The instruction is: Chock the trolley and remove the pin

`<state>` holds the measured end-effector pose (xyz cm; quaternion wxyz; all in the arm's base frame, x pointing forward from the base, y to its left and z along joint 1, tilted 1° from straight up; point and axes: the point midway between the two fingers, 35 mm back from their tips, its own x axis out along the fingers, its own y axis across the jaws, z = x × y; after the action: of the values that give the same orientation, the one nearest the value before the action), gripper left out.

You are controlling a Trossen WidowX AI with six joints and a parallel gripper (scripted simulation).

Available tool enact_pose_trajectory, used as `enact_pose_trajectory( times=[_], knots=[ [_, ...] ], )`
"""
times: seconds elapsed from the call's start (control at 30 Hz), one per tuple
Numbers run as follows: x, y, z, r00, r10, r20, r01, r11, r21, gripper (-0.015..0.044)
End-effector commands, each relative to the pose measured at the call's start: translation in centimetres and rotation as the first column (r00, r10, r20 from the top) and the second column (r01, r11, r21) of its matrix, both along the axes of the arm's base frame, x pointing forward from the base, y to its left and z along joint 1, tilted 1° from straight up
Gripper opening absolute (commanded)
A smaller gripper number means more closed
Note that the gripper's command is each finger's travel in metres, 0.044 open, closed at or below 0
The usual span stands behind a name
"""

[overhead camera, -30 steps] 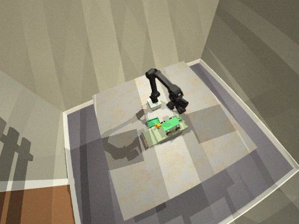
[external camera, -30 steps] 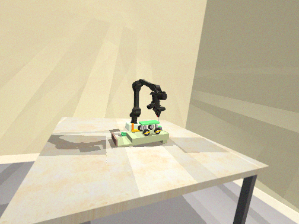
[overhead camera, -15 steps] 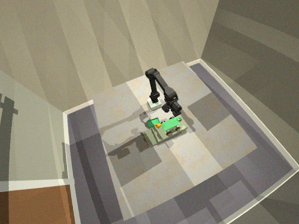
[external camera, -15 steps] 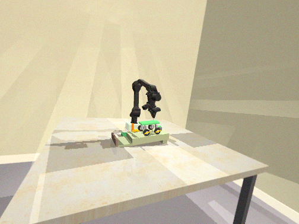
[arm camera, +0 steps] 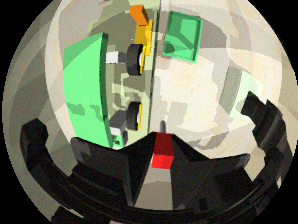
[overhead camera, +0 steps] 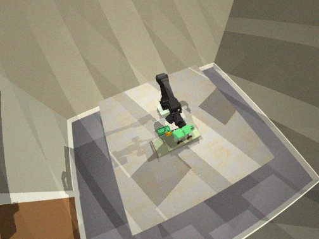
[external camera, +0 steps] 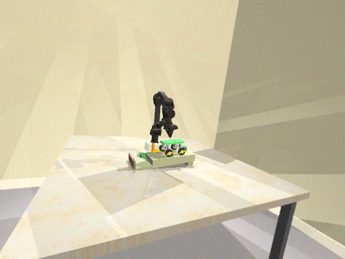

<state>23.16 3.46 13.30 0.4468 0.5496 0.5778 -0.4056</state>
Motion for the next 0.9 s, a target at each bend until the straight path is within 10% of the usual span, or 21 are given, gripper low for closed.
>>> enact_pose_trajectory(
  times=[0.0, 0.87],
  knots=[
    [0.1, -1.6, -0.2, 1.000, 0.002, -0.003, -0.002, 1.000, 0.004, 0.0000],
    [0.4, -11.4, -1.7, 1.000, 0.002, -0.003, -0.002, 1.000, -0.005, 0.0000]
  ],
)
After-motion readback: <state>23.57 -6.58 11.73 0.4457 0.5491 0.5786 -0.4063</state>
